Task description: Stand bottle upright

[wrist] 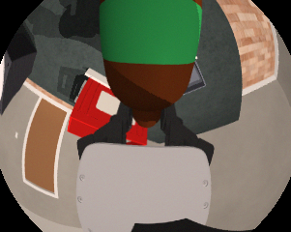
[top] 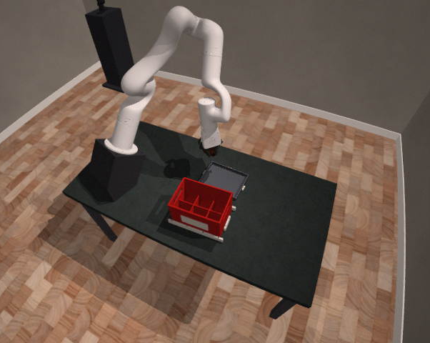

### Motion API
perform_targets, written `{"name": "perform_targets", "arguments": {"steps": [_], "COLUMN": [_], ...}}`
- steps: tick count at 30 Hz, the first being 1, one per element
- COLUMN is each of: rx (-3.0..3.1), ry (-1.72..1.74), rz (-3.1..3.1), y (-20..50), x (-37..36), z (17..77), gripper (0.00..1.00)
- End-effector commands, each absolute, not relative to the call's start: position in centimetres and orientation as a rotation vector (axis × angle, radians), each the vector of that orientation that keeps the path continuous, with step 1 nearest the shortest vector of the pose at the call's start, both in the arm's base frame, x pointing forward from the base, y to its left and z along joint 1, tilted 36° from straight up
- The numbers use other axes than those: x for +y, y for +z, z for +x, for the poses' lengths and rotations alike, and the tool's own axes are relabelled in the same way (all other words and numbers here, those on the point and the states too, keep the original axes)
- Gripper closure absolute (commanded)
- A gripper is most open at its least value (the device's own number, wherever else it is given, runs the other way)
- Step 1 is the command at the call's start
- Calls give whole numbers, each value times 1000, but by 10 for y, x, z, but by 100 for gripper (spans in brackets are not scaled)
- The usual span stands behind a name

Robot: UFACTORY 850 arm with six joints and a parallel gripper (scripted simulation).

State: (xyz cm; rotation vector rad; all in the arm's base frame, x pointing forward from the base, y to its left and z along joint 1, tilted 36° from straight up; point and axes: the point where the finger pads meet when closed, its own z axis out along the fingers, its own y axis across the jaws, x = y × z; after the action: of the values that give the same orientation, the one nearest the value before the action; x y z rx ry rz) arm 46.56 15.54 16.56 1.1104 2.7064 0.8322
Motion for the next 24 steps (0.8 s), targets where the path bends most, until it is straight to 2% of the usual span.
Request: {"name": "perform_targets", "arguments": {"steps": [1, 24], "rx": [2705, 2642], "ry": [833, 799], "rz": [1110, 1110], "y": [166, 168], "x": [155, 157], "z": [466, 469], "gripper": [100, 100]}}
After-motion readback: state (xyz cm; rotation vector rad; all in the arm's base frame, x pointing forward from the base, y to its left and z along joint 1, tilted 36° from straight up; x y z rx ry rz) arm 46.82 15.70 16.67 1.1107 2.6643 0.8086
